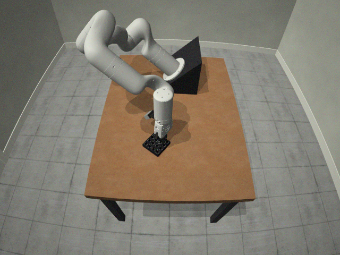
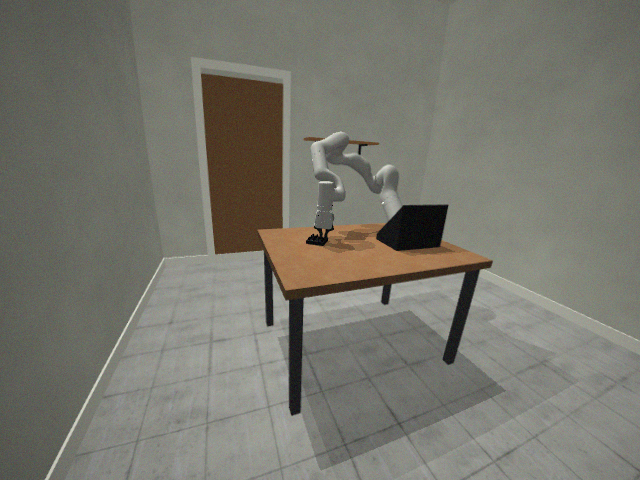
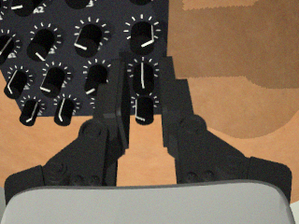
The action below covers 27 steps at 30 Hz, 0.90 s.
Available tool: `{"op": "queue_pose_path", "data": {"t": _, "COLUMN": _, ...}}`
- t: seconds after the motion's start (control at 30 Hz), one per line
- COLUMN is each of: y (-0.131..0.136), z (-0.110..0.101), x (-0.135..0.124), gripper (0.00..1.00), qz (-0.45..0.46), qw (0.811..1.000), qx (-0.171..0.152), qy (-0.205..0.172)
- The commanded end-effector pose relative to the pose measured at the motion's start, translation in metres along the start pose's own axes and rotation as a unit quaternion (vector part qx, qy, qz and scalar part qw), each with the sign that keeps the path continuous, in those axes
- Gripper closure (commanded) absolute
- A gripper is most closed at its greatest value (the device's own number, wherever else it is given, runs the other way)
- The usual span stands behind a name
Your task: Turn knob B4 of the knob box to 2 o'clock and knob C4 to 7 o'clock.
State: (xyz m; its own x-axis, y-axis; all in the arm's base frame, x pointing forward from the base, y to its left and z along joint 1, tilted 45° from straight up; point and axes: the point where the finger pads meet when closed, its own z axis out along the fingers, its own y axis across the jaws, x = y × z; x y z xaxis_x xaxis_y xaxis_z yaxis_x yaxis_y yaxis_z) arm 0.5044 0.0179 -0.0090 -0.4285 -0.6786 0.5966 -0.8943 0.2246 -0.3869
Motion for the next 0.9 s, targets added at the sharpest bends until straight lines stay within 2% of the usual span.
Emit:
{"op": "queue_pose_path", "data": {"t": 0.0, "y": -0.001, "z": -0.001, "x": 0.000, "gripper": 0.81, "qz": 0.000, "qw": 1.000, "qx": 0.001, "qy": 0.000}}
{"op": "queue_pose_path", "data": {"t": 0.57, "y": -0.001, "z": -0.008, "x": 0.000, "gripper": 0.81, "qz": 0.000, "qw": 1.000, "qx": 0.001, "qy": 0.000}}
{"op": "queue_pose_path", "data": {"t": 0.87, "y": -0.001, "z": -0.031, "x": 0.000, "gripper": 0.81, "qz": 0.000, "qw": 1.000, "qx": 0.001, "qy": -0.001}}
